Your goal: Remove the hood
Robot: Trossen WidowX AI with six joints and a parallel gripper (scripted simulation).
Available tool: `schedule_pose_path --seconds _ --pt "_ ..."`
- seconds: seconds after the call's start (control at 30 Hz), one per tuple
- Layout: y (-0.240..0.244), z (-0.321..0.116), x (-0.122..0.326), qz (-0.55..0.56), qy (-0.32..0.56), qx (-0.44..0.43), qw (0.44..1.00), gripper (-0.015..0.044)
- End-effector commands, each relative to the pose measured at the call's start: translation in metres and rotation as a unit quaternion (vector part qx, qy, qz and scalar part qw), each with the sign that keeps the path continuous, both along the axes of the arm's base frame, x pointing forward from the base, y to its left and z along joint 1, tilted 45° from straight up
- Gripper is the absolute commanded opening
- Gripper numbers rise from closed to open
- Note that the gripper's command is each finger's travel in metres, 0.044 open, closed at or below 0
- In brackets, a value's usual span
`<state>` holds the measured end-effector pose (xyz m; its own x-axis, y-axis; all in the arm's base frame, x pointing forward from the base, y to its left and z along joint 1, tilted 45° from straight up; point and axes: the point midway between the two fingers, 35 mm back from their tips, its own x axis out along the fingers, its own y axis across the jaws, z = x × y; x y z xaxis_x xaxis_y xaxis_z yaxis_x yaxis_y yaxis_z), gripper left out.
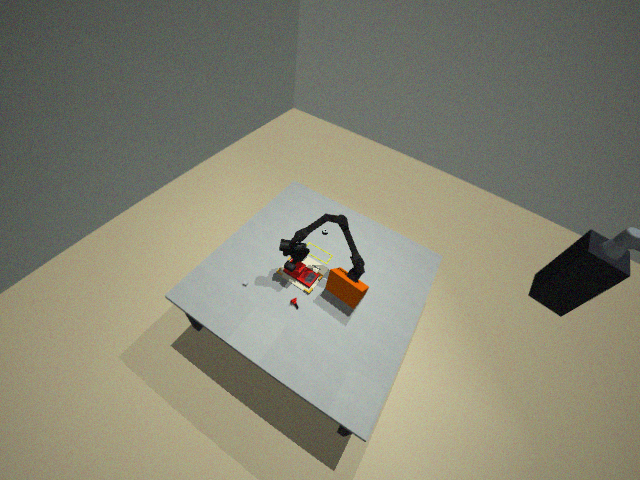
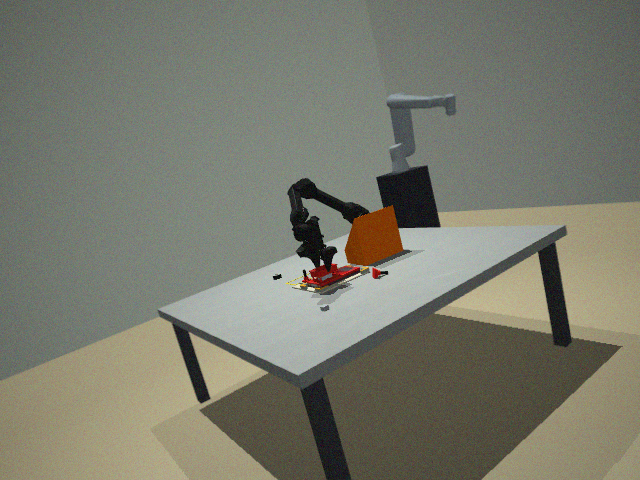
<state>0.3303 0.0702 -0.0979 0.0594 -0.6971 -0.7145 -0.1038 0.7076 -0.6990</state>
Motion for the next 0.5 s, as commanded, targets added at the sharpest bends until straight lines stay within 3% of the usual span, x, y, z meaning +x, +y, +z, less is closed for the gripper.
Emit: schedule_pose_path --seconds 0.0,0.47 --pt "0.004 0.003 0.001 -0.001 -0.004 0.003 1.0 0.0" --pt "0.032 0.031 -0.001 -0.001 -0.004 0.004 1.0 0.0"
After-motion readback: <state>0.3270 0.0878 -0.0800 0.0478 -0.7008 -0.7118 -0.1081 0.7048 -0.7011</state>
